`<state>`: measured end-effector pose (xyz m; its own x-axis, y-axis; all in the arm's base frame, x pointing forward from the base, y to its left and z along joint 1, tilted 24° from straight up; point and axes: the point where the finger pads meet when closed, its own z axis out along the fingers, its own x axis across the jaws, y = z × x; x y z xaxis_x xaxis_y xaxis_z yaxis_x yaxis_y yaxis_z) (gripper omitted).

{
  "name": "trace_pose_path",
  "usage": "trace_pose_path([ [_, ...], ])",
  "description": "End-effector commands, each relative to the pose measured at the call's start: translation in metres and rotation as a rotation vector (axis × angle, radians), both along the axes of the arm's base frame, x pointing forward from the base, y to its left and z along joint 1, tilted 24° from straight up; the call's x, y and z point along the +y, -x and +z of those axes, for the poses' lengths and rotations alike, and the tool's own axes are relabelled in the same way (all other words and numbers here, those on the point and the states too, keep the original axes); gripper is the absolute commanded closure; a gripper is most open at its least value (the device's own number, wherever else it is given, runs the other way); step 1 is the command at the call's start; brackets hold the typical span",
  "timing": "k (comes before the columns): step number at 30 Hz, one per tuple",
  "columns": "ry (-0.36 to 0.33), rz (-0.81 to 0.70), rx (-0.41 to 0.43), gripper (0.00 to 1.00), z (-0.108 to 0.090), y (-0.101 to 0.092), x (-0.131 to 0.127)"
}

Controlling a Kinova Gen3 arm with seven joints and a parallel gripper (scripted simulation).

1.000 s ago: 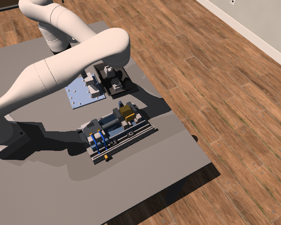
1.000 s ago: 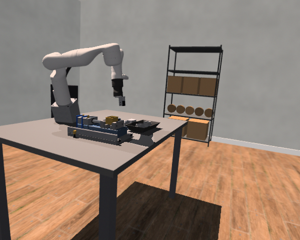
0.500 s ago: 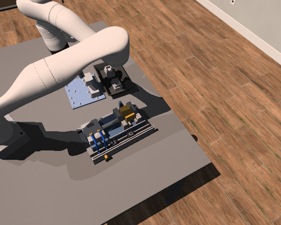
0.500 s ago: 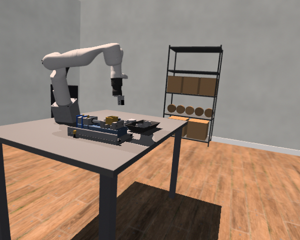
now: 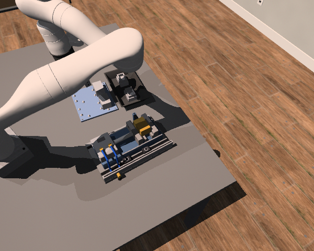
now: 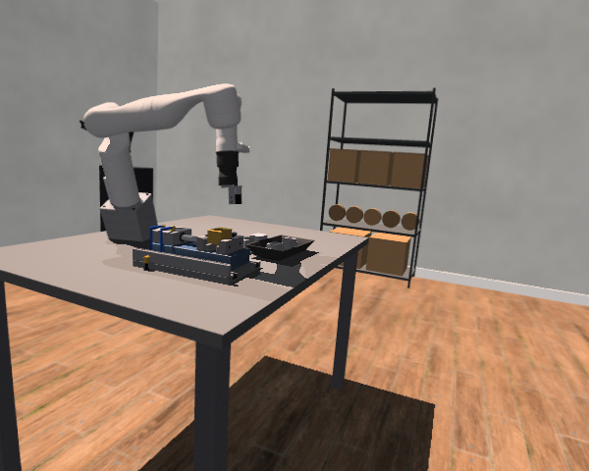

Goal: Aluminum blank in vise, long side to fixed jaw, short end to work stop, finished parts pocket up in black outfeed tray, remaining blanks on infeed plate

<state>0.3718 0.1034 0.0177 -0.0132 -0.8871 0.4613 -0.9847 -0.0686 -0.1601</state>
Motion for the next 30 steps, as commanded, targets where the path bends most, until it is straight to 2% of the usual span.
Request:
trace_pose_path([
  [1, -0.006, -0.003, 0.004, 0.0, 0.0, 0.003, 0.004],
  [30, -0.033, -0.046, 0.024, 0.0, 0.002, 0.023, 0.017],
])
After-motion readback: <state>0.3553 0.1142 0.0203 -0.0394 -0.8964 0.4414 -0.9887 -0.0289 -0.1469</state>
